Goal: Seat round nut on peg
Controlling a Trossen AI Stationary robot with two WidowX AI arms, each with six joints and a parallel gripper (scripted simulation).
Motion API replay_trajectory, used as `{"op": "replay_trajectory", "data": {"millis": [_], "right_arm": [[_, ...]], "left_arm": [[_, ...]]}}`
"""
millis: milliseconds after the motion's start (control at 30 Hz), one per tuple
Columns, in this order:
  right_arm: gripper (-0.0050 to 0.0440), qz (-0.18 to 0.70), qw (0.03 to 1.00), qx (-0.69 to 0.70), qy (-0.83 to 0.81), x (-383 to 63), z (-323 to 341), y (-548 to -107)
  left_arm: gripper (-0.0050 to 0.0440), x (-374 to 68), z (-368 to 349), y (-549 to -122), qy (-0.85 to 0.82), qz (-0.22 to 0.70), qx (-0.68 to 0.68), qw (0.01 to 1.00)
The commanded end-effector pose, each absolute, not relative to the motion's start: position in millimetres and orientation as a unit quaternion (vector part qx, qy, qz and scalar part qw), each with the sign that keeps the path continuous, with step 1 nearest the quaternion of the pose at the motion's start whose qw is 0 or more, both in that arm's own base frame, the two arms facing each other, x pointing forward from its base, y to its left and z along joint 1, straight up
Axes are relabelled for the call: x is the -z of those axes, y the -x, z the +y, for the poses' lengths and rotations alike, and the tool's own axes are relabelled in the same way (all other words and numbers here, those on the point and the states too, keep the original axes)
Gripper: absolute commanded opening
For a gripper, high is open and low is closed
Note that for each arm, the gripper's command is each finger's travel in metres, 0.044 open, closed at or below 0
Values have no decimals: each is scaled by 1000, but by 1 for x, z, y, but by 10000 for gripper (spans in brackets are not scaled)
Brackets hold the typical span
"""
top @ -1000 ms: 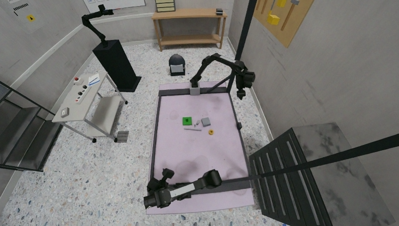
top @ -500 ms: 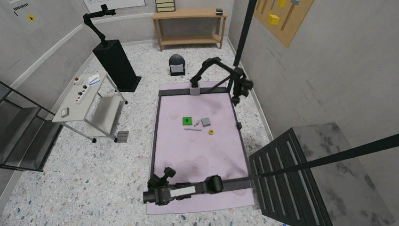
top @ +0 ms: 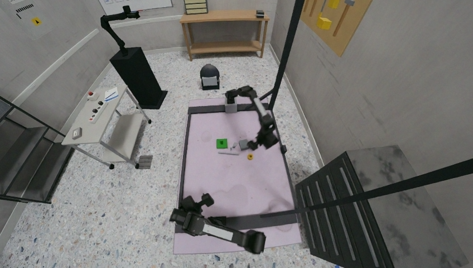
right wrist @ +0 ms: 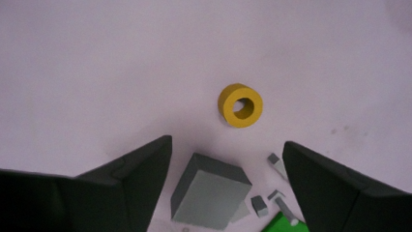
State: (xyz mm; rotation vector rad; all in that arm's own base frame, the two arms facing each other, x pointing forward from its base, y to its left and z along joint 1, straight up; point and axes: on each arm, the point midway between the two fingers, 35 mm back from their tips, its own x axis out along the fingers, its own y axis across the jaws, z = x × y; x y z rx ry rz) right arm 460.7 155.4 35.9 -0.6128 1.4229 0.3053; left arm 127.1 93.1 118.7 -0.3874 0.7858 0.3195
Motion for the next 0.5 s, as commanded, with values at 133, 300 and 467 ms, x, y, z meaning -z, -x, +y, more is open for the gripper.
{"op": "replay_trajectory", "data": {"millis": [133,300,467], "right_arm": [[300,673,709,-124,170,1,126,-487],[300,681,707,-127,143,10,121,-489],[300,686,705,-128,130,17,118,-489]], "left_arm": [[440,-131,79,-150,115,399,-109,903],[440,-136,63,-163,78,400,-70,910],[440,-144,42,-178,35,393,-25,919]]}}
